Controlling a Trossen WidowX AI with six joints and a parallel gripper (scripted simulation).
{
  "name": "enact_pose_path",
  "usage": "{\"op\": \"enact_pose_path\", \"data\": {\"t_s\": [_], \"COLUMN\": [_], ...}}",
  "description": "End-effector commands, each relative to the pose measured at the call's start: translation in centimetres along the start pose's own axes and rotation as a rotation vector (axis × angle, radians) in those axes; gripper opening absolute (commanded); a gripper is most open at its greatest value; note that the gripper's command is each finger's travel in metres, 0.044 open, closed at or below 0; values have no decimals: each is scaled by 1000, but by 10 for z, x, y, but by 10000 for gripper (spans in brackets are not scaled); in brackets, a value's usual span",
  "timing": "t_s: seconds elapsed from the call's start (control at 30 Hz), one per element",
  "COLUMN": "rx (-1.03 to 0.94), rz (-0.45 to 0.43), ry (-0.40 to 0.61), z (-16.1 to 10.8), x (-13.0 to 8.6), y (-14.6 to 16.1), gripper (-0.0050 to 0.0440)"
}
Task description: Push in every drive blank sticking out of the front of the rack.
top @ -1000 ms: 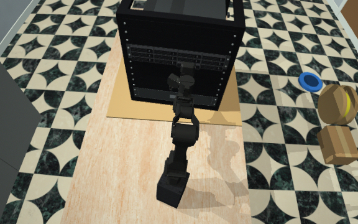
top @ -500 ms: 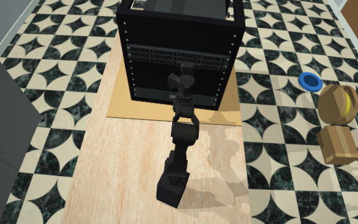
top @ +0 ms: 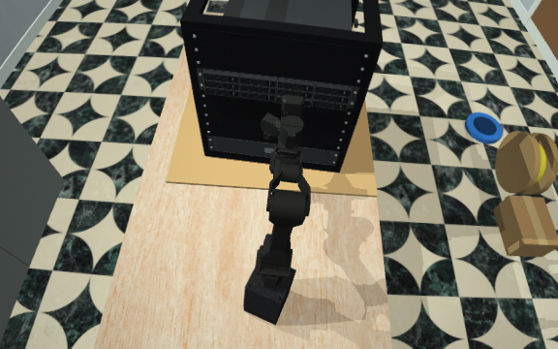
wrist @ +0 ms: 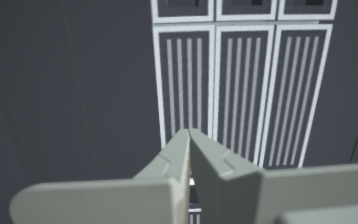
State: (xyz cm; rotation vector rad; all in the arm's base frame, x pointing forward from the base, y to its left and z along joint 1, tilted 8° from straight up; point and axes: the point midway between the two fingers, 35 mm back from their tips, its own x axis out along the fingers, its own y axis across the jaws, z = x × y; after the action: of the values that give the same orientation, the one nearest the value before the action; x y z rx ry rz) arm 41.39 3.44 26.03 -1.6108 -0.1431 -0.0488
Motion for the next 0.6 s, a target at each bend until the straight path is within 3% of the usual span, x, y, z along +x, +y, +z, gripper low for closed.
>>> {"op": "enact_pose_path", "data": {"t_s": [0.0,0.57], "rx": [5,5], "rz": [-18,-18], "ry": [0,0], "z": [-1,-1], "x": [4,7], "y": [-7,-7], "gripper": [-50,-50]}}
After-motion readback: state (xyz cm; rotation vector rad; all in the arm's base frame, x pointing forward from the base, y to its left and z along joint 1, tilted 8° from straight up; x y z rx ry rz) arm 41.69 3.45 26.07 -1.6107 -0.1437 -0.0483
